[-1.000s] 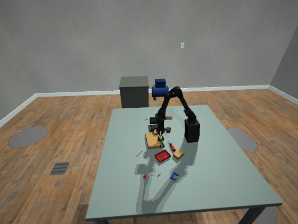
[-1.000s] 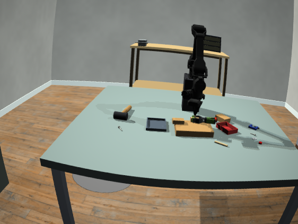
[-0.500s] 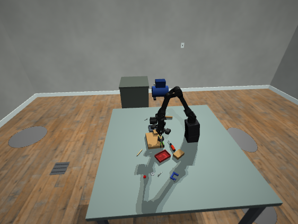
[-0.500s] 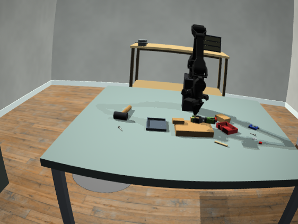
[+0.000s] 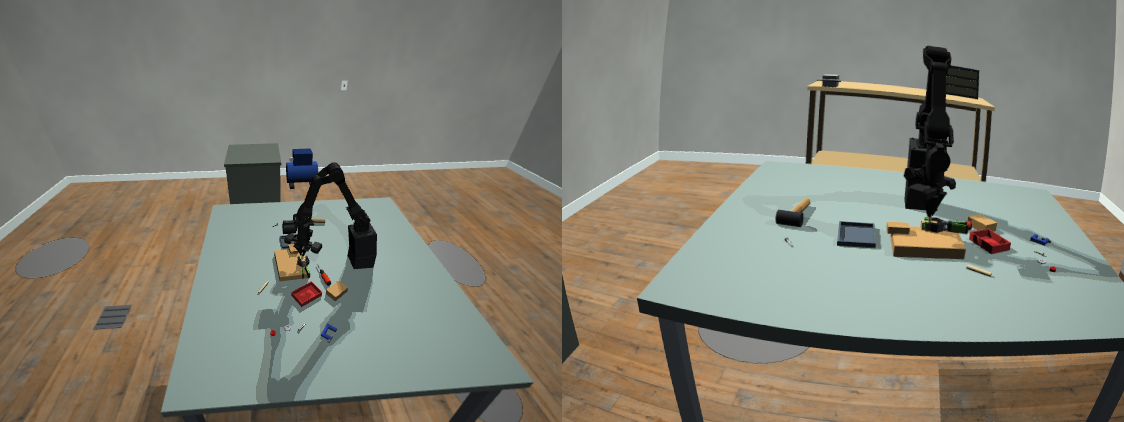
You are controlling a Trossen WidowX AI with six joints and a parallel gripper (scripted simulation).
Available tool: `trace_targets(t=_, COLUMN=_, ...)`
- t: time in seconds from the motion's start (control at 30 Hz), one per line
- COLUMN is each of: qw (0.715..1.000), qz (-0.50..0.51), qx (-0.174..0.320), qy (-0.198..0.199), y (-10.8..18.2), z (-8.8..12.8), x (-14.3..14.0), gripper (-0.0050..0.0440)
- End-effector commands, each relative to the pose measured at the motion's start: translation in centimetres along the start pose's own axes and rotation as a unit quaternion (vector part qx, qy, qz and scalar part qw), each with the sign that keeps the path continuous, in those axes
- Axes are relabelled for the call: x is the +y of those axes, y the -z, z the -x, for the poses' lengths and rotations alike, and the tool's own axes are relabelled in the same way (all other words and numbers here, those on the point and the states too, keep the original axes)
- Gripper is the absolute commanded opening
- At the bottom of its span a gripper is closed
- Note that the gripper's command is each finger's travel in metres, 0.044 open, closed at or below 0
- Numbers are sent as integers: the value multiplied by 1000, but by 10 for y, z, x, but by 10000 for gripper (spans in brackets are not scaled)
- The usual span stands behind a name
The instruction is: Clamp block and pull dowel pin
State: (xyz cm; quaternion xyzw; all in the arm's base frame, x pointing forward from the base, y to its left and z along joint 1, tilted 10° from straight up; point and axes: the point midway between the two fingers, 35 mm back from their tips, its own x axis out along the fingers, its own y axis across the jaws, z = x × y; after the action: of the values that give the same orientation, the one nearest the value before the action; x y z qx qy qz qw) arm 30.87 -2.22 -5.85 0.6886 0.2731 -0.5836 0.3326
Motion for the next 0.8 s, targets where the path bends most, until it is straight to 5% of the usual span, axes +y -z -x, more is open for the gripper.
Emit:
trace_targets(t=0.0, qw=1000, qz=22, qx=1, qy=-1, y=0, z=2, x=1, gripper=0)
trace_targets(t=0.77, qw=966, qz=258, qx=1, qy=-1, y=0, z=3, x=1, gripper=0)
